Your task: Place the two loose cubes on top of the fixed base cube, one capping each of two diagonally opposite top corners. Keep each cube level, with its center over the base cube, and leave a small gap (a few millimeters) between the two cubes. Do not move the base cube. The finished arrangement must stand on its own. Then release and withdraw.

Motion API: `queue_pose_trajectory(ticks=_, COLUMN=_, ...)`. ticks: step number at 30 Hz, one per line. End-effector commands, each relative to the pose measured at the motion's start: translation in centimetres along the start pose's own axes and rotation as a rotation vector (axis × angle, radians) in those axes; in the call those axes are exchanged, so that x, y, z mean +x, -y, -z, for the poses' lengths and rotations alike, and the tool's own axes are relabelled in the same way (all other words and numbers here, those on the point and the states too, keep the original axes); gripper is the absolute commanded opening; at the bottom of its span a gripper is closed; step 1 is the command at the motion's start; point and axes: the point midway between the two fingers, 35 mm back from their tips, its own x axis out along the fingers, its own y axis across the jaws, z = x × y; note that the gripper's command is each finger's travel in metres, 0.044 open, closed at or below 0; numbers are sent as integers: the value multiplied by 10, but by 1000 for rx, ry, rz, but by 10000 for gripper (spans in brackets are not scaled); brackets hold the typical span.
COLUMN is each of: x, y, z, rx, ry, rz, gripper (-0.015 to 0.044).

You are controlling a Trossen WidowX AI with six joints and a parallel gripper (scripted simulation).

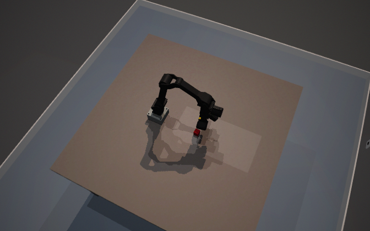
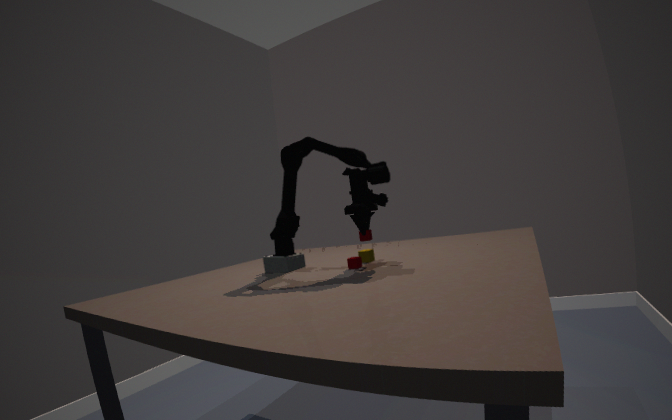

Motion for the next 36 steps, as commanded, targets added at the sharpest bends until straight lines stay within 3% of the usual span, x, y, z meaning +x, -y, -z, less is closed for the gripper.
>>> queue_pose_trajectory(ticks=1, x=1, y=-14, z=1, rx=-112, ry=3, rz=3, gripper=105)
queue_pose_trajectory(ticks=19, x=10, y=-71, z=6, rx=-555, ry=7, rz=-2, gripper=105)
queue_pose_trajectory(ticks=36, x=13, y=-73, z=7, rx=-572, ry=7, rz=-3, gripper=105)
